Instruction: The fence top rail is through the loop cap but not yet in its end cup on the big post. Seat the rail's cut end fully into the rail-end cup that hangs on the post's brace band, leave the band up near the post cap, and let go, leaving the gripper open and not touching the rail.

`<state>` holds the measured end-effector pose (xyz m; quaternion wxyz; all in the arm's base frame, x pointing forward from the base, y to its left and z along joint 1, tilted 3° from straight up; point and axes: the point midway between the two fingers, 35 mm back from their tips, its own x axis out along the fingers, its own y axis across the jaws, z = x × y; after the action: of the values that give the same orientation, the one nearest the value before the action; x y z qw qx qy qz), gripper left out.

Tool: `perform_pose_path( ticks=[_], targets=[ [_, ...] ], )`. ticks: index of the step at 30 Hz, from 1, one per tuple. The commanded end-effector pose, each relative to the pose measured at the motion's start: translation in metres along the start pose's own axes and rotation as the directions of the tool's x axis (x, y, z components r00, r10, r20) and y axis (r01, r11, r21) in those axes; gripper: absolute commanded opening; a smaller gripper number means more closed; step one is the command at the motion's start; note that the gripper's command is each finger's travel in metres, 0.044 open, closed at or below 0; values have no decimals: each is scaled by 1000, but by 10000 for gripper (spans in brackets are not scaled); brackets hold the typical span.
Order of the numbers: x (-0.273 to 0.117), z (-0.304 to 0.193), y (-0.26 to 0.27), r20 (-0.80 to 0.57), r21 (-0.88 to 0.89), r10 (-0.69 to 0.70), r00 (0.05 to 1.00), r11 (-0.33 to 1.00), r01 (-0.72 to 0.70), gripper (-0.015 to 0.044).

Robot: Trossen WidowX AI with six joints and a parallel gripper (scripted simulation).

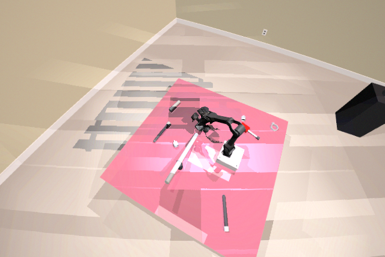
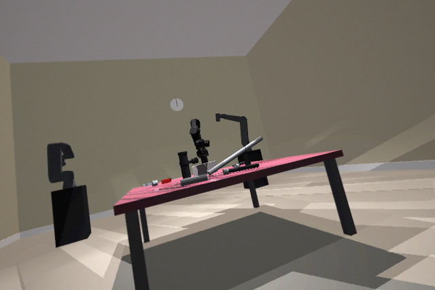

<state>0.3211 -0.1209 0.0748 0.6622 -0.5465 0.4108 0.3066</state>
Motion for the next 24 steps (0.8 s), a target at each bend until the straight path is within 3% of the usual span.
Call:
perform_pose_path(
  ticks=[1,9,21,24],
  targets=[
    [-21,31,-9,-7,354,-4,1000,935,6,440],
    [-56,80,-10,-8,815,-4,1000,579,9,440],
    [-82,109,-4,-7,982,-11,1000,188,9,440],
    [-83,109,-4,-7,983,-11,1000,182,9,440]
  ],
)
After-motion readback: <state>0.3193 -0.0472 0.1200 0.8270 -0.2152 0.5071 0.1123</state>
